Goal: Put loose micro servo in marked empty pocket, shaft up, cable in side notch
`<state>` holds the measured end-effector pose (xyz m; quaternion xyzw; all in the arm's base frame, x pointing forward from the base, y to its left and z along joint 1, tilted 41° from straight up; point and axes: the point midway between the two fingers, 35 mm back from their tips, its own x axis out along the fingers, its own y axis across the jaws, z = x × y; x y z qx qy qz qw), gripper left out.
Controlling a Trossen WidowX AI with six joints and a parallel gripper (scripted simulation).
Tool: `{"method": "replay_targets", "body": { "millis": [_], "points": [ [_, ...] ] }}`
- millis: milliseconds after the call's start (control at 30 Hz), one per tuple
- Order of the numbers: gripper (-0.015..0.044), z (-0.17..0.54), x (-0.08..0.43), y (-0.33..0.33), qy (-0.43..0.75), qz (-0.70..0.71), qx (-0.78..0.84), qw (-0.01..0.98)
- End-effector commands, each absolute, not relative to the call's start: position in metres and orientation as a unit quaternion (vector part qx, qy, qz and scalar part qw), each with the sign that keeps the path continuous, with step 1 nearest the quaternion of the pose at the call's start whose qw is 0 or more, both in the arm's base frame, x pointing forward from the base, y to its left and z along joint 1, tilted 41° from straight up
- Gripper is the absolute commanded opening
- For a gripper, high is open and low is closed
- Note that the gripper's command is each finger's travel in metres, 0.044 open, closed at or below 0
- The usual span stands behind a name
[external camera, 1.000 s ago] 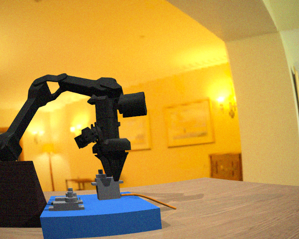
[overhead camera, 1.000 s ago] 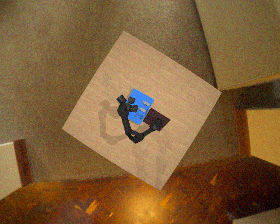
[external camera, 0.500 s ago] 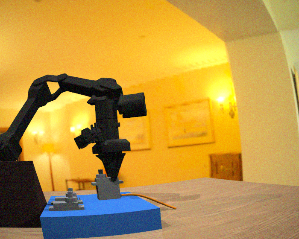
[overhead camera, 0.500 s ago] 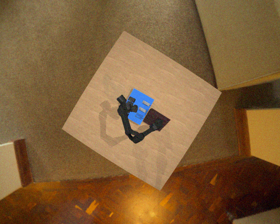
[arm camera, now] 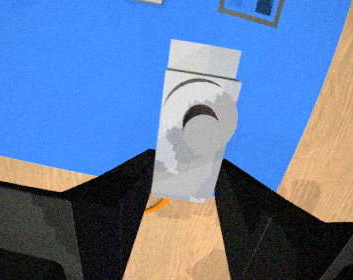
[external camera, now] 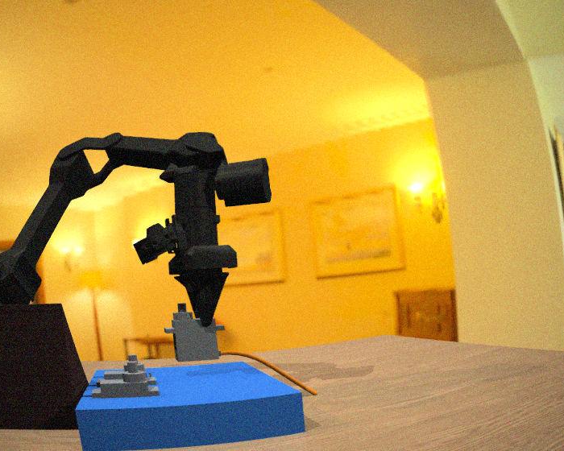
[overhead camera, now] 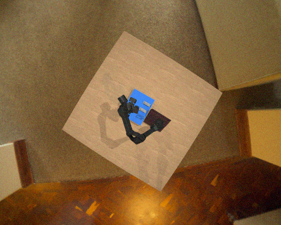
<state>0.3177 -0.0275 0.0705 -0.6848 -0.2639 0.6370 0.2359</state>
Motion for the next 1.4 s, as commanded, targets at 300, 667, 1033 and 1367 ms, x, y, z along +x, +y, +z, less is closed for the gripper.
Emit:
{"method": "replay_targets", "body": {
  "millis": [300,667,1033,1367],
  "points": [
    [0.0,0.077,0.316,-0.03,-0.262,0.633,-0.691,0.23],
    [0.0,0.077,0.299,-0.028,-0.262,0.634,-0.691,0.231],
    [0.0,0.093,0.294,-0.009,-0.262,0.634,-0.69,0.231],
    [0.0,0.093,0.294,-0.008,-0.321,0.606,-0.709,0.165]
  ]
}}
